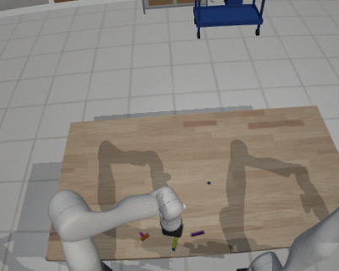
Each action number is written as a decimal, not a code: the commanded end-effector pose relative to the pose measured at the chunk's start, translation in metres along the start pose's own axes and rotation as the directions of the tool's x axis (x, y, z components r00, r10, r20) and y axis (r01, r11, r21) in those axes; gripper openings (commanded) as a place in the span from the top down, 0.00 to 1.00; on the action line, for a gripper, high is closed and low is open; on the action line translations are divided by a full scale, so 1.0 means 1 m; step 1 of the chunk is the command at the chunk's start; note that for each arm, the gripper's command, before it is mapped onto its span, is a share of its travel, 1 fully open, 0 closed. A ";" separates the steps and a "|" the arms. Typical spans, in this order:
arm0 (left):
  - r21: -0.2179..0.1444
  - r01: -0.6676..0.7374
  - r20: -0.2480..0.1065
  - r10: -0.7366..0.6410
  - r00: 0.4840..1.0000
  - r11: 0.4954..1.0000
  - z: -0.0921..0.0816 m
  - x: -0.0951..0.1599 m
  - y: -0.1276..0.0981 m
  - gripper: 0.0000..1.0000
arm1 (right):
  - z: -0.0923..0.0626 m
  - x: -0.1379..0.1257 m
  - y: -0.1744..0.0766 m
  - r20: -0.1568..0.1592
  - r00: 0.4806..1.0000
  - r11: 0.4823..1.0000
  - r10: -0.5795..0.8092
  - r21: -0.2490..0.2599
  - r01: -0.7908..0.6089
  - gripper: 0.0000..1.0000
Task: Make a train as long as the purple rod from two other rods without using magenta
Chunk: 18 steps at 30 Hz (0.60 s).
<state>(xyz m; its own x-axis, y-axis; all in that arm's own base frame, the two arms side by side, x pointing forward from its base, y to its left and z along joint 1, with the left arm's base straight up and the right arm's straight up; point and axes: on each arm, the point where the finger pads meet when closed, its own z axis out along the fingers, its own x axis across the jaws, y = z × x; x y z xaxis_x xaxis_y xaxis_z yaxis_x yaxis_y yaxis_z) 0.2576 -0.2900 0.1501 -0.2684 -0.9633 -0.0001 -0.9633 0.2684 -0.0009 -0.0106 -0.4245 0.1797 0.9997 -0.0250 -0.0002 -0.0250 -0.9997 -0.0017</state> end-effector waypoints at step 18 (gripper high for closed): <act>0.001 0.000 -0.001 0.000 1.000 1.000 -0.050 0.000 -0.001 0.00 | -0.001 0.000 0.000 0.000 1.000 1.000 0.000 -0.002 0.000 0.00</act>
<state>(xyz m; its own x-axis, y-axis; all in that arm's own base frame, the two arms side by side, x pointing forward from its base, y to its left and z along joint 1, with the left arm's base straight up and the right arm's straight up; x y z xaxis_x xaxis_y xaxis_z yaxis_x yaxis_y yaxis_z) 0.2579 -0.2897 0.1999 -0.2682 -0.9634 -0.0002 -0.9634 0.2682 0.0002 -0.0106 -0.4245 0.1797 0.9997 -0.0250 -0.0002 -0.0250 -0.9997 -0.0017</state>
